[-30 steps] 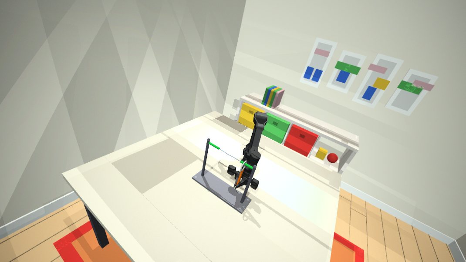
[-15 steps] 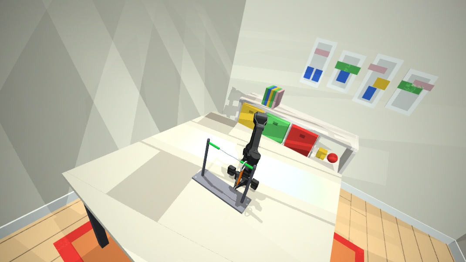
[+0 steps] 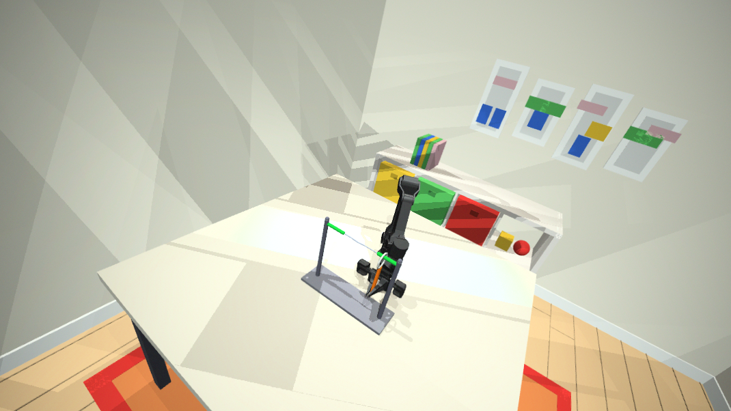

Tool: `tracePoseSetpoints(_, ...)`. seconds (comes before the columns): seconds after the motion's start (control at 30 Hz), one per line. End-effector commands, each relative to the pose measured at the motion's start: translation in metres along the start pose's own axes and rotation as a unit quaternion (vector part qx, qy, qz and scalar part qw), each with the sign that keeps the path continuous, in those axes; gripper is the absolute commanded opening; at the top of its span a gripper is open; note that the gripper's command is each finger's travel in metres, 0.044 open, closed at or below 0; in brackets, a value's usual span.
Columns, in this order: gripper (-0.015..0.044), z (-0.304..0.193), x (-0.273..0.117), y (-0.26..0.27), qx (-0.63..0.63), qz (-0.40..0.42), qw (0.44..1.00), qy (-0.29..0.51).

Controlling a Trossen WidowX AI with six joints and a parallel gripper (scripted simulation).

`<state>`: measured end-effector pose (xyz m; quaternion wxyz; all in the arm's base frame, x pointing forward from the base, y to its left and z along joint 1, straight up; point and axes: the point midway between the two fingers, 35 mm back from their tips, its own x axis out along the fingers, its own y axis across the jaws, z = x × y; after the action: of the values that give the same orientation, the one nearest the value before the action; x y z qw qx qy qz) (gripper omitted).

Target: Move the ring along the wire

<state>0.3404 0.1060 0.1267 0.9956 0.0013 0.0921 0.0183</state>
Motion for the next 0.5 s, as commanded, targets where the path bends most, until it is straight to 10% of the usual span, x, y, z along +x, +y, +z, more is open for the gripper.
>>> tracePoseSetpoints(0.0, 0.0034, 0.000, 0.000, 0.000, 0.000, 0.000, 1.000, 0.000)
tracePoseSetpoints(0.17, 0.0160, 0.000, -0.001, 0.000, 0.000, 0.000, 1.000, 0.000)
tracePoseSetpoints(0.47, 0.0160, 0.001, -0.021, 0.001, 0.001, -0.001, 1.000, 0.001)
